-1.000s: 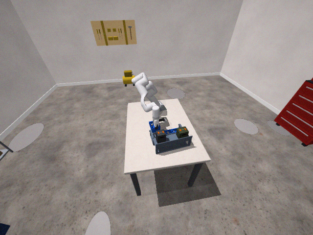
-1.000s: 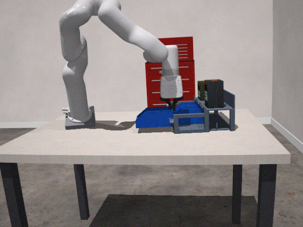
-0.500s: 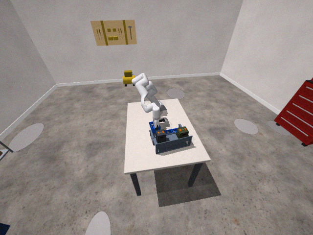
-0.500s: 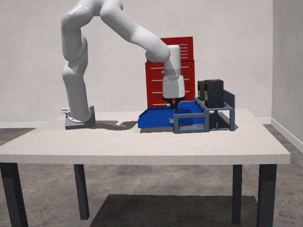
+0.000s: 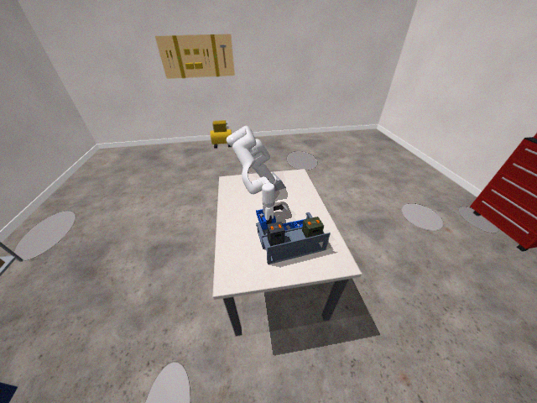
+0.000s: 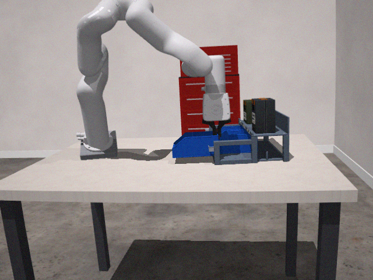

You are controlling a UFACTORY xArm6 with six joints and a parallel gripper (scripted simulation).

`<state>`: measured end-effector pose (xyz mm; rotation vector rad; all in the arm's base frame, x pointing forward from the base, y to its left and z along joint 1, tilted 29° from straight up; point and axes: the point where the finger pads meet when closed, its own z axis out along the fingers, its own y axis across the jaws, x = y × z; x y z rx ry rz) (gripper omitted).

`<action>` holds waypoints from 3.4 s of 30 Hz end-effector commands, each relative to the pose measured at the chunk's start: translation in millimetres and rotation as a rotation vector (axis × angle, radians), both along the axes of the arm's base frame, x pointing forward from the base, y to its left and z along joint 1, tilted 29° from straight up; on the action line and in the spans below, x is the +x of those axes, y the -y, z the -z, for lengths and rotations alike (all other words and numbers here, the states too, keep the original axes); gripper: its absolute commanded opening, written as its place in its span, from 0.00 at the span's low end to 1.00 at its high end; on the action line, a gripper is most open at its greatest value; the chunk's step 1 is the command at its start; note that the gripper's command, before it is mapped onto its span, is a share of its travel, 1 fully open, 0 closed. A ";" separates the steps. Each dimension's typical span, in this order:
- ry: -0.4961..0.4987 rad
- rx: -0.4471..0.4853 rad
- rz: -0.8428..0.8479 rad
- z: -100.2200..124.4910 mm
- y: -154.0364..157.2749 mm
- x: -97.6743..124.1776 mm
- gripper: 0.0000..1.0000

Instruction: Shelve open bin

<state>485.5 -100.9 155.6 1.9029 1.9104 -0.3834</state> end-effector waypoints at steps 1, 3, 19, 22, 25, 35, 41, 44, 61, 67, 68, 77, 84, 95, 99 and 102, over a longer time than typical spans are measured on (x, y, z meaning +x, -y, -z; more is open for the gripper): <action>0.004 0.000 -0.001 -1.7 -0.5 1.5 0.00; 0.004 0.000 -0.001 -1.7 -0.5 1.5 0.00; 0.004 0.000 -0.001 -2.7 -0.8 11.3 0.00; 0.004 0.000 -0.001 -2.7 -0.8 11.2 0.00; 0.004 0.000 -0.001 -2.7 -0.7 11.2 0.00; 0.004 0.000 -0.001 -2.7 -0.7 11.2 0.00; 0.004 0.000 -0.001 -2.7 -0.7 11.2 0.33; 0.004 0.000 -0.001 -2.7 -0.7 11.2 0.33; 0.004 0.000 -0.001 -2.7 -0.8 11.2 0.33; 0.004 0.000 -0.001 -2.7 -0.8 11.2 0.33; 0.004 0.000 -0.001 -2.7 -0.8 11.2 0.33; 0.004 0.000 -0.001 -2.7 -0.8 11.2 0.33; 0.004 0.000 -0.001 -2.7 -0.8 11.2 0.33; 0.004 0.000 -0.001 -2.7 -0.8 11.2 0.33; 0.004 0.000 -0.001 -2.7 -0.8 11.2 0.33; 0.004 0.000 -0.001 -2.7 -0.8 11.2 0.33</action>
